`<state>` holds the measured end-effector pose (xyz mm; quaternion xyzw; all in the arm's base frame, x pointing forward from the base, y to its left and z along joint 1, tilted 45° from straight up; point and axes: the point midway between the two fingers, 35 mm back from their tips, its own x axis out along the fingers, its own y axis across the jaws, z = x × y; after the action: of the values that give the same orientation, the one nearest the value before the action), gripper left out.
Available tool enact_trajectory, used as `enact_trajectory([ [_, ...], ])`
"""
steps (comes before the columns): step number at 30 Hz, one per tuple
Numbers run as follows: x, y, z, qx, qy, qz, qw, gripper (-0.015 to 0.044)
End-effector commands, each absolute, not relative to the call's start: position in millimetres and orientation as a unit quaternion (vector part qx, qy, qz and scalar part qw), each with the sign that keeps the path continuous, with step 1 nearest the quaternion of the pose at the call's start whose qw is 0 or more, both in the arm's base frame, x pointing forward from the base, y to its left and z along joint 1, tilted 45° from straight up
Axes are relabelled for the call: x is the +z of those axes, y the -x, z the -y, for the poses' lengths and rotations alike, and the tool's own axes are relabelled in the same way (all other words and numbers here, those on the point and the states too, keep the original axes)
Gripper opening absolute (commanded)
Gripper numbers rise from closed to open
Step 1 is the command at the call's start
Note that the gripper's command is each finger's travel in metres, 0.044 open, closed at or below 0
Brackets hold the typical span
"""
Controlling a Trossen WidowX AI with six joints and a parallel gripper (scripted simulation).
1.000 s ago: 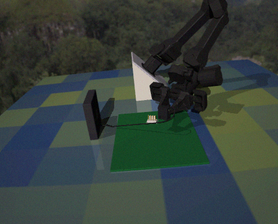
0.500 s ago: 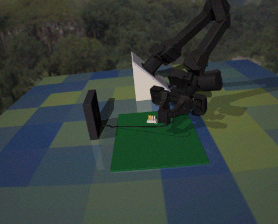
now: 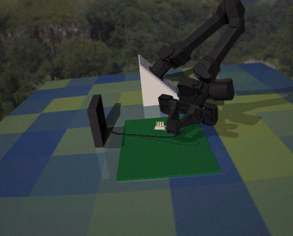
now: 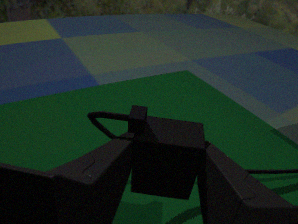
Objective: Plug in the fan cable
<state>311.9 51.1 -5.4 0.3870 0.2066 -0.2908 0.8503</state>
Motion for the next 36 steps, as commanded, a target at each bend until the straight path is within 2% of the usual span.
enact_trajectory([
  [1, -8.3, -312.5, -54.0, -0.292, -0.388, -0.204, 0.85, 0.0],
  [36, -18.7, -311.9, -64.1, -0.291, -0.387, -0.207, 0.85, 0.0],
])
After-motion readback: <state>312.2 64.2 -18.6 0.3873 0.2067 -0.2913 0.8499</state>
